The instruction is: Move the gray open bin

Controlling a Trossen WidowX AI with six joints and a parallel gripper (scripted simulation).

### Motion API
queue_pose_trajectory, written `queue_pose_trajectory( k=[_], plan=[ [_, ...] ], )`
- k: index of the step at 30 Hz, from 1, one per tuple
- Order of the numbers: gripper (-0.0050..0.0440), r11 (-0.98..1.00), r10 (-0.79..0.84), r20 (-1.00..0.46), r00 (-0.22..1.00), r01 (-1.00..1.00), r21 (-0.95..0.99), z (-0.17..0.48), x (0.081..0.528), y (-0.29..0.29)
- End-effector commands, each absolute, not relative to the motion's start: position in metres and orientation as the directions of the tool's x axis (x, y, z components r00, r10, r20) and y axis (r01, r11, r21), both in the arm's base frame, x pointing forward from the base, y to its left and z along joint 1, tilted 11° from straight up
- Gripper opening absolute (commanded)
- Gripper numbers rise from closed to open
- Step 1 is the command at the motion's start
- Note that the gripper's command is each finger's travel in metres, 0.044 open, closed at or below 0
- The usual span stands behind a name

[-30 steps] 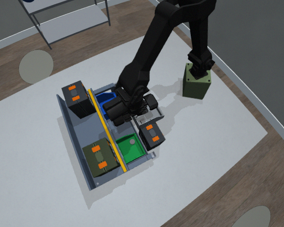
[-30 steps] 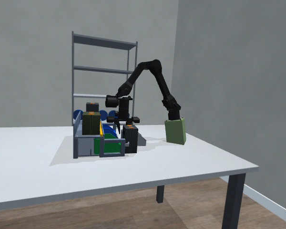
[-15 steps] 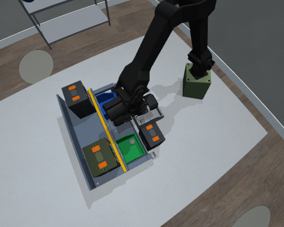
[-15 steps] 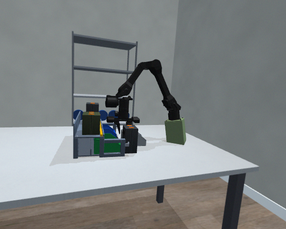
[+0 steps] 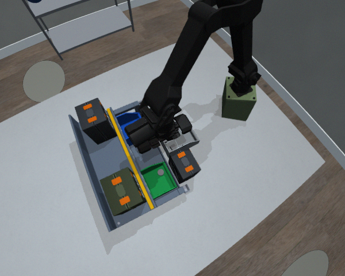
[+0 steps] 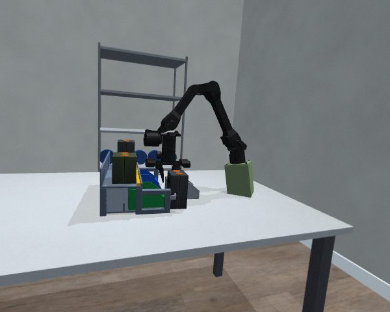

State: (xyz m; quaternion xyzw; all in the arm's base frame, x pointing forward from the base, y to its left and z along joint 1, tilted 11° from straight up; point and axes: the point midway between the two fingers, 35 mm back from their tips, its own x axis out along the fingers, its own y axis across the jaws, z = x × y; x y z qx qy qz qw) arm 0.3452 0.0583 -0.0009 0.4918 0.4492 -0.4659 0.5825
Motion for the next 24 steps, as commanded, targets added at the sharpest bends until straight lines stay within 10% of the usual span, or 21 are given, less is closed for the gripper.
queue_pose_trajectory(
  k=[1, 24],
  plan=[
    [0.015, 0.082, -0.095, -0.978, 0.187, 0.98, 0.18, 0.007, 0.35, 0.059],
    [0.015, 0.084, -0.091, -0.979, 0.184, 0.981, 0.176, 0.061, 0.339, 0.064]
  ],
)
